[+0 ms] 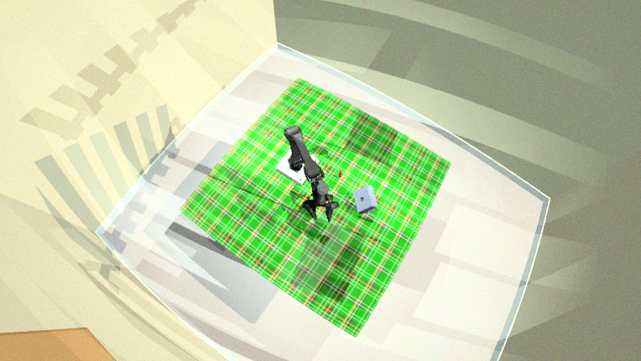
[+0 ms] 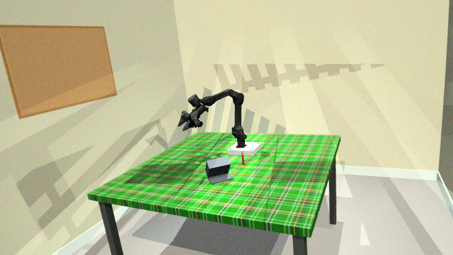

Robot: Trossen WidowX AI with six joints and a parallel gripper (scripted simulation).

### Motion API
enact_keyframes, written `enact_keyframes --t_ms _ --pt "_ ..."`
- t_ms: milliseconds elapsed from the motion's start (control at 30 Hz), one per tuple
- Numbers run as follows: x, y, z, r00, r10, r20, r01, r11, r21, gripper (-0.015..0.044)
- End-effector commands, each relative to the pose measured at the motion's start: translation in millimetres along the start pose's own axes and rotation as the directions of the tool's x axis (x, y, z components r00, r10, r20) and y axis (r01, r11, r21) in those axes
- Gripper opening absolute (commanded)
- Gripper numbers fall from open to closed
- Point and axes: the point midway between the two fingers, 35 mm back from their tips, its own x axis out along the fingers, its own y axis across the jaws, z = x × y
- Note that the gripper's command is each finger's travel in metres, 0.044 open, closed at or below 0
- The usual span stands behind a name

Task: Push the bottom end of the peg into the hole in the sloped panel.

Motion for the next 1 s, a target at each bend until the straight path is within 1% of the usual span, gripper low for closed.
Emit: enact_keyframes --t_ms 0,33,433,967 --pt "0.0 -0.2 0.9 1.000 0.000 0.003 0.000 1.000 0.003 0.0426" --pt "0.1 -0.8 3.8 1.000 0.000 0.010 0.000 1.000 0.011 0.0440" --pt "-3.9 -11.5 71.3 0.982 0.020 0.187 -0.056 0.980 0.189 0.0440" --pt "-24.5 -13.6 158.1 0.915 0.089 0.394 -0.243 0.900 0.362 0.0440"
